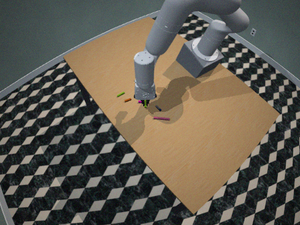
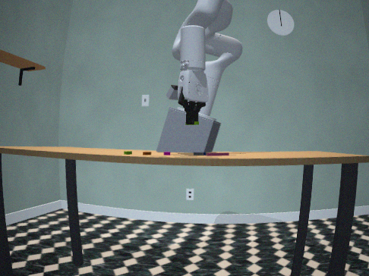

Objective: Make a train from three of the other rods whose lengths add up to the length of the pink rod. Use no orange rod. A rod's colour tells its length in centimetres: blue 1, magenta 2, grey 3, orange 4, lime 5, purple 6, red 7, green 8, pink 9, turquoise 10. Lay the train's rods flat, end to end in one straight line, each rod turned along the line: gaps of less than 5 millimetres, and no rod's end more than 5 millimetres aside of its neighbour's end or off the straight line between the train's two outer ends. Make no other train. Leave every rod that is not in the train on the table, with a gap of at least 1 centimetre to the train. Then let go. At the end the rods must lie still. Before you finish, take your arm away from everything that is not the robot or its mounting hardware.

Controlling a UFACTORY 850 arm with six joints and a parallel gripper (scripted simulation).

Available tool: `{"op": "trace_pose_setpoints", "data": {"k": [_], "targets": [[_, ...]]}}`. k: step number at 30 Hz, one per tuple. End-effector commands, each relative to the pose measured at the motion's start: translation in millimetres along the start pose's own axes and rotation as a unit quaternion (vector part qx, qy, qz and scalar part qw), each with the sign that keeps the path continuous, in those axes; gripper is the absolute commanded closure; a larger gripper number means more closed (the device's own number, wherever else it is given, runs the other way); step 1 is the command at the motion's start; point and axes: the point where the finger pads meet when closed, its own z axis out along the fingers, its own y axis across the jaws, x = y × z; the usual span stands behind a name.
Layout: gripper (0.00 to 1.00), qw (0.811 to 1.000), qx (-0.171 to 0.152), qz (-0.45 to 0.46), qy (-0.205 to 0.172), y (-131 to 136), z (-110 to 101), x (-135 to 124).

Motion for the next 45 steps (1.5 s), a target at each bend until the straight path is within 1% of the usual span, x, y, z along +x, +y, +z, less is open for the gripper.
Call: {"op": "trace_pose_setpoints", "data": {"k": [1,6,11,13,18,21,38,42,45], "targets": [[0.96,0.997,0.003,-0.082,-0.008,9,0,17],[0.96,0.984,0.004,-0.175,-0.008,22,0,37],[0.96,0.965,0.005,-0.263,-0.005,34,-1,57],[0.96,0.965,0.005,-0.263,-0.005,34,-1,57],[0.96,0.947,0.005,-0.32,-0.003,43,-1,70],[0.96,0.945,0.005,-0.328,-0.002,44,-1,72],[0.96,0.945,0.005,-0.328,-0.002,44,0,72],[0.96,0.945,0.006,-0.328,-0.002,44,4,72],[0.96,0.945,0.006,-0.328,-0.002,44,12,72]]}}
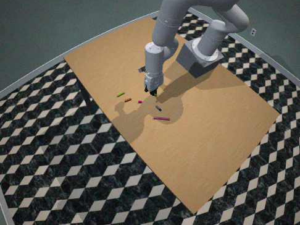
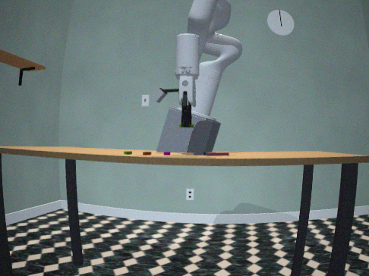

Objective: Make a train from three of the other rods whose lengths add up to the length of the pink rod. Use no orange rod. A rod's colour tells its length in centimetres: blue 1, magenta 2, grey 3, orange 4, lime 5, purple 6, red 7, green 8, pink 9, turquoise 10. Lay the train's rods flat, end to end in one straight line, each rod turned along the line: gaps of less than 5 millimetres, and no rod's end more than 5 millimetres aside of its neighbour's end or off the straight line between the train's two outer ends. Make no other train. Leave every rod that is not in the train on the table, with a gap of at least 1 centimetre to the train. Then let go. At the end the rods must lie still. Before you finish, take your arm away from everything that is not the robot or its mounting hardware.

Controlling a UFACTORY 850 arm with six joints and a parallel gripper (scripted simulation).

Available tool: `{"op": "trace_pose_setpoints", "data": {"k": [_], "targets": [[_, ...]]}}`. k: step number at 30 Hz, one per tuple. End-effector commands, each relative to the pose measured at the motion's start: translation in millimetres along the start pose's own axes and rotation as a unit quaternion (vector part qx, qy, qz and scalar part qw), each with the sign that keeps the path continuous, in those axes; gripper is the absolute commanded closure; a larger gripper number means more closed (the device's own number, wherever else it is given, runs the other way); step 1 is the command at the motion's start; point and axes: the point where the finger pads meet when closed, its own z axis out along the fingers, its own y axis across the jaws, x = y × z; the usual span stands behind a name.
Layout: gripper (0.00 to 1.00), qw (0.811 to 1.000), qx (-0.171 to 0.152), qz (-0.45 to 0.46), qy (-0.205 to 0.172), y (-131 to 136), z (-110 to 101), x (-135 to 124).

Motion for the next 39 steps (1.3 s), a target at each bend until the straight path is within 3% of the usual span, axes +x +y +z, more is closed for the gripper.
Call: {"op": "trace_pose_setpoints", "data": {"k": [1,17,26,39], "targets": [[0.96,1.0,0.001,0.0,0.0,-1,5,0],[0.96,1.0,0.001,0.0,0.0,0,67,0],[0.96,1.0,0.001,0.0,0.0,0,81,0],[0.96,1.0,0.001,0.0,0.0,0,81,0]]}}
